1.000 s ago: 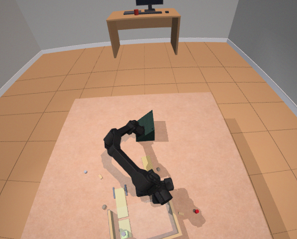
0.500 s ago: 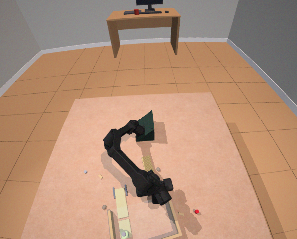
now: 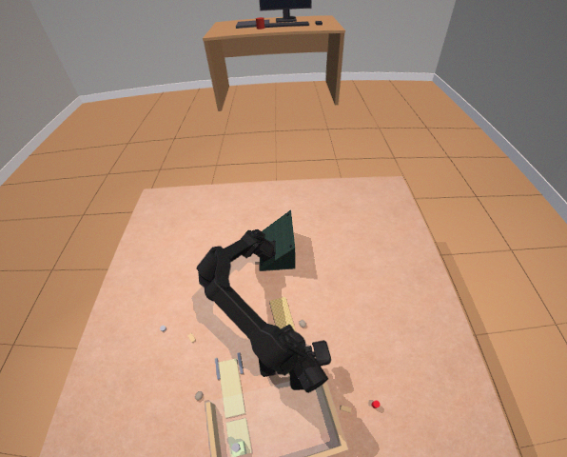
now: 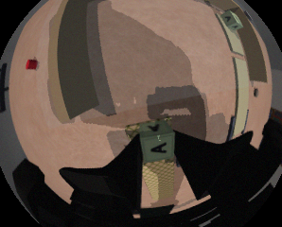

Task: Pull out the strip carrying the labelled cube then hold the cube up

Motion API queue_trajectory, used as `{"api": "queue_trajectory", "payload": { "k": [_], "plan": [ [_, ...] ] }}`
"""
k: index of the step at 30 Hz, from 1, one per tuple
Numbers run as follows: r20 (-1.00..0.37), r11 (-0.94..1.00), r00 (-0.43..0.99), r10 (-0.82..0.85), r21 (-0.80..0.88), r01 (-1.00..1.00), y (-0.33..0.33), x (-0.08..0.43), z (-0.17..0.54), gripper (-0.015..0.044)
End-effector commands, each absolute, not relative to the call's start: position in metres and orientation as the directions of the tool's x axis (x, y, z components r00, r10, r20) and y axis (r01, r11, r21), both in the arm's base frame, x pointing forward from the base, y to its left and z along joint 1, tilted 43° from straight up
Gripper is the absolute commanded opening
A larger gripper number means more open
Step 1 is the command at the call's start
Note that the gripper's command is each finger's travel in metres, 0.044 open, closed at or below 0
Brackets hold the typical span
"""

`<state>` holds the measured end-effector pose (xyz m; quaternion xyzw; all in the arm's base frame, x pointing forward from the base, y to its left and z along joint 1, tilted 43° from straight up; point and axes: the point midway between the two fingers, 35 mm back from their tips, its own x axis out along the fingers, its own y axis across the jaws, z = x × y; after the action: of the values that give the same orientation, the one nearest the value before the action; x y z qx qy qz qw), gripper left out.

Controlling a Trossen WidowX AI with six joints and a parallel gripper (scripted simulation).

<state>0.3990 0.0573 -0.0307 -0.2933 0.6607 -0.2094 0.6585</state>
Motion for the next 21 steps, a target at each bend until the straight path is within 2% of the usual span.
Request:
{"api": "queue_trajectory", "payload": {
  "k": [1,11,21],
  "plan": [
    [-0.753,0.747,0.031,-0.657,-0.656,-0.105,0.061,0.389,-0.025,0.0],
    [-0.743,0.735,0.032,-0.668,-0.666,-0.124,0.077,0.341,0.002,0.0],
    [-0.743,0.734,0.031,-0.669,-0.667,-0.126,0.077,0.327,0.005,0.0]
  ]
}}
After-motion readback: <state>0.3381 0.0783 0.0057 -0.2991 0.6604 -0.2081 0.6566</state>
